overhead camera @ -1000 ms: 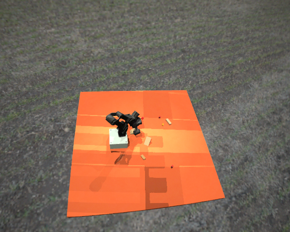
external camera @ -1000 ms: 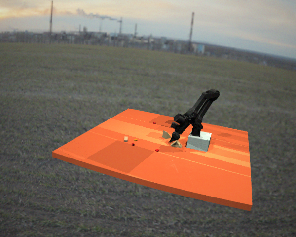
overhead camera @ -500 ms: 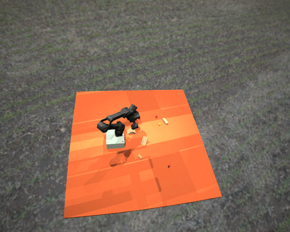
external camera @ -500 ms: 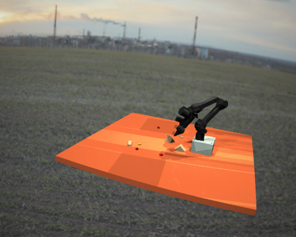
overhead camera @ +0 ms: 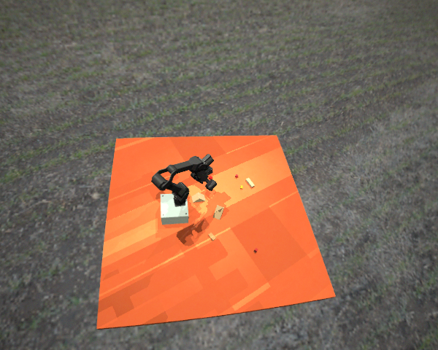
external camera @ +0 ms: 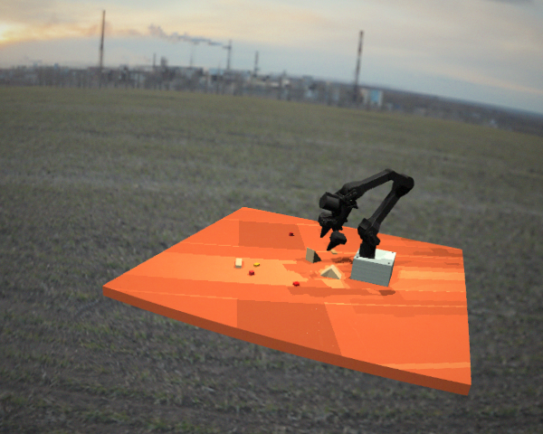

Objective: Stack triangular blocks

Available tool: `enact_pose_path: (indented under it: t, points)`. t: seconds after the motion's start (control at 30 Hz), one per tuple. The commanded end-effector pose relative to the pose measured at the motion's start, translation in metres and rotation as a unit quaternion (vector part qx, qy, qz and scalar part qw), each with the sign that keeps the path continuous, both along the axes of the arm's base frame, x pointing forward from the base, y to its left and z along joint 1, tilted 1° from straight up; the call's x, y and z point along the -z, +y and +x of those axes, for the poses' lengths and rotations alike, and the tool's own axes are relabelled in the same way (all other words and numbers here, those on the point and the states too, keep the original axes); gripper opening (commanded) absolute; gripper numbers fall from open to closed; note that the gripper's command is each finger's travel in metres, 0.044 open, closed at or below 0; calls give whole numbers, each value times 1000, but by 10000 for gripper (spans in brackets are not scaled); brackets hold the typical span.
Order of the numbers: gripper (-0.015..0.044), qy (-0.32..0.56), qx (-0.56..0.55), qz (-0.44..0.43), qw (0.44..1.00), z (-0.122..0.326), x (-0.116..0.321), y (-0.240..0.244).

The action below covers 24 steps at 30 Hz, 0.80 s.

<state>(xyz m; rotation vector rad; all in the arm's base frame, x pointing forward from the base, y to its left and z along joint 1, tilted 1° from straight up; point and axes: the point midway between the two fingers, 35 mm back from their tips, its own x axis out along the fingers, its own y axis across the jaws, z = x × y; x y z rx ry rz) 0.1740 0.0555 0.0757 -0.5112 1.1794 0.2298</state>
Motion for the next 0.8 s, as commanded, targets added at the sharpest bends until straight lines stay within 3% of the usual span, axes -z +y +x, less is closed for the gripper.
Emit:
enact_pose_path:
  t: [0.0,0.17,0.33,0.77]
  points:
    - [440,121,-222,-83,964,9,0,2]
    - [440,219,-419,-108,874,19,5,2]
    - [440,287,-584,-81,755,29,12,1]
    - [440,299,-817,50,490,48,34,-3]
